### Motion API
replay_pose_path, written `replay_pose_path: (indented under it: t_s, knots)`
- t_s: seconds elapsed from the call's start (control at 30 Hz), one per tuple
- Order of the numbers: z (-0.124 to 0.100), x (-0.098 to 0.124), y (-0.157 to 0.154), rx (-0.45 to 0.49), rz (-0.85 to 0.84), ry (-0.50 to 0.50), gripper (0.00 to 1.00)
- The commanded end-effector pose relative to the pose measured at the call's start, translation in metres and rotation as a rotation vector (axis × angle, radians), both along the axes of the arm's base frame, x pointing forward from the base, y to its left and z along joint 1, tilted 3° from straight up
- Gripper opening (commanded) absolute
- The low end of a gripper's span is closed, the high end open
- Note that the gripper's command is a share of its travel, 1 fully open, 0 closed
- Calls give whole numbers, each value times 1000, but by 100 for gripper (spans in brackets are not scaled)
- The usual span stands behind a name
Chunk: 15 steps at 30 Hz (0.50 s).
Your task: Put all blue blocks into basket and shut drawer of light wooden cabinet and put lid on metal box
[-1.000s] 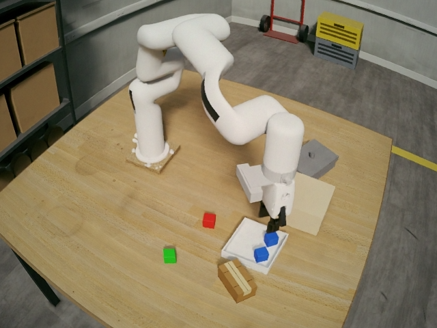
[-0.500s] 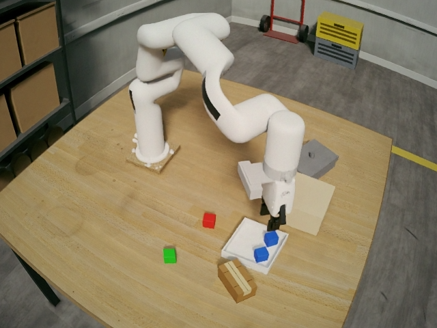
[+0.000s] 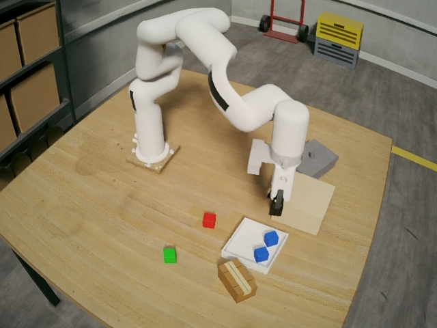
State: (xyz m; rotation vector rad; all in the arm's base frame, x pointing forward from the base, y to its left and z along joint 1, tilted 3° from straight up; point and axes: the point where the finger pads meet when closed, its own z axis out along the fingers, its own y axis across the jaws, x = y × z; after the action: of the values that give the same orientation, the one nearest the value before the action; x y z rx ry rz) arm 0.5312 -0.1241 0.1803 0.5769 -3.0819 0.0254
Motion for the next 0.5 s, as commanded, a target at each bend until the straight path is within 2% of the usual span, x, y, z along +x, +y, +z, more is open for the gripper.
replay_pose_path:
  t_s: [0.0, 0.43, 0.47]
  knots:
    - [2, -4, 25, -29, -273, -18, 52]
    - [-2, -38, 111, 3, -814, -18, 52]
    - [-2, -38, 111, 3, -814, -18, 52]
